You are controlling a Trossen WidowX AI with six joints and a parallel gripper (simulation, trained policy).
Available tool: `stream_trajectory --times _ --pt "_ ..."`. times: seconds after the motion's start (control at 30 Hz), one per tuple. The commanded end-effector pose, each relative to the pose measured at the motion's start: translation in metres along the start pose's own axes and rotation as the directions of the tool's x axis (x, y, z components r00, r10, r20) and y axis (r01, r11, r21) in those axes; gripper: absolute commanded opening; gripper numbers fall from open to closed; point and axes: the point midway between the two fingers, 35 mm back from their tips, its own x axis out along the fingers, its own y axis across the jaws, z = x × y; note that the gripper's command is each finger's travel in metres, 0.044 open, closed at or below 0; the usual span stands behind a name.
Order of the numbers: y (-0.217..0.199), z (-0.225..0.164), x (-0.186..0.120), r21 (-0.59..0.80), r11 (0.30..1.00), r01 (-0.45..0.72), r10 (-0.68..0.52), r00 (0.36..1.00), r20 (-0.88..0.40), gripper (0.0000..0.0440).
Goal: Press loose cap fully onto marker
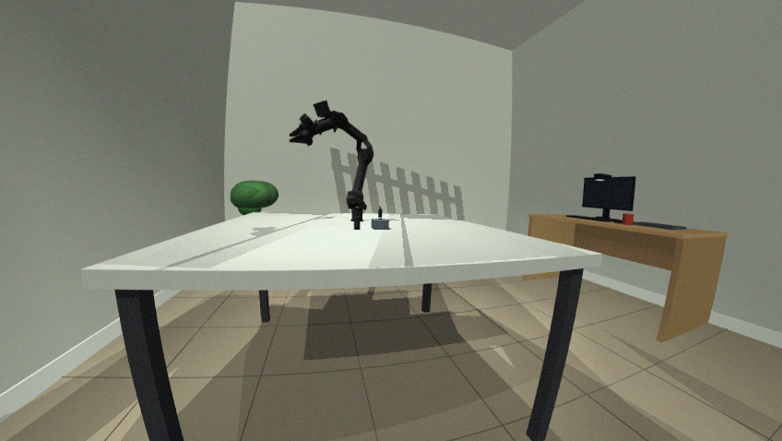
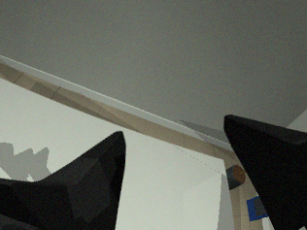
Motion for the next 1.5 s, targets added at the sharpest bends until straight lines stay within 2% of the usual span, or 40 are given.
stream_trajectory --times 0.0,0.73,1.47 --pt "0.011 -0.001 0.002 0.003 1.0 -0.026 0.026 1.0 -0.008 0.0309" --pt "0.084 -0.011 0.004 0.027 0.983 -0.184 0.185 0.98 -0.07 0.0312" --pt "0.157 -0.029 -0.001 0.056 0.948 -0.314 0.319 0.933 -0.164 0.0314"
